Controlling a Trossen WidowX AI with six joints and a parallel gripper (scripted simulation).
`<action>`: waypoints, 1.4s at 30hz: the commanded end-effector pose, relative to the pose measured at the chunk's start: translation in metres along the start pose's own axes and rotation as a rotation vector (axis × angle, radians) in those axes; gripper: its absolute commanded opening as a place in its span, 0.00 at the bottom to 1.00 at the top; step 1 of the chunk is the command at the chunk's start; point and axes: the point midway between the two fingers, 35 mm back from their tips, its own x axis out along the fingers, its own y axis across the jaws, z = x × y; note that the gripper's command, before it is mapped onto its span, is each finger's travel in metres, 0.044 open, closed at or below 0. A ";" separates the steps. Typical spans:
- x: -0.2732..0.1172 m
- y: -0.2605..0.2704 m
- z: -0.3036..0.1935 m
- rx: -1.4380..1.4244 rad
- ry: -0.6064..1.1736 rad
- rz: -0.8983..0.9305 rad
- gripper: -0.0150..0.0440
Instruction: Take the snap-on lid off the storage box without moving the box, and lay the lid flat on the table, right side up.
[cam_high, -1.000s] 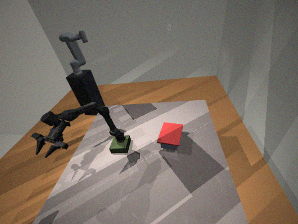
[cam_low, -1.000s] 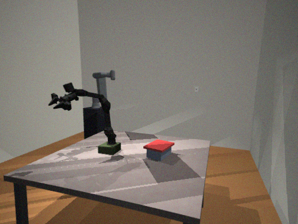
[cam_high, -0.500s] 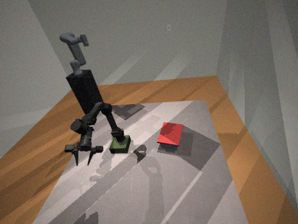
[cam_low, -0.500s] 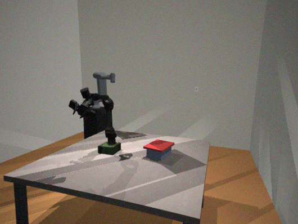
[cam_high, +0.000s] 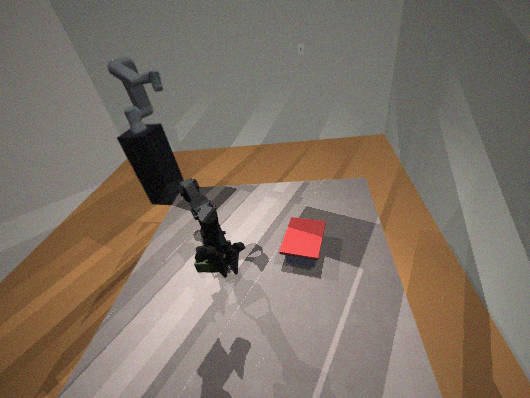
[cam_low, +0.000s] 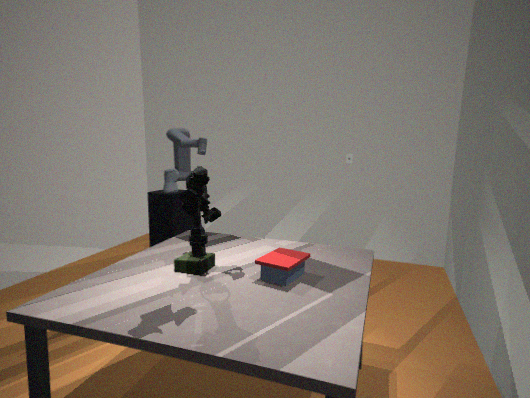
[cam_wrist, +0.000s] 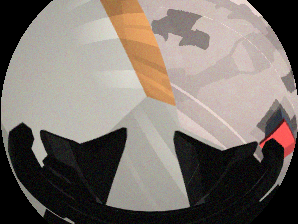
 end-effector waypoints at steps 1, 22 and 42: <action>-0.003 -0.047 -0.022 -0.103 0.039 -0.065 0.65; -0.115 -0.316 -0.060 -0.803 0.378 -0.367 0.65; -0.195 -0.407 -0.010 -1.173 0.607 -0.427 0.65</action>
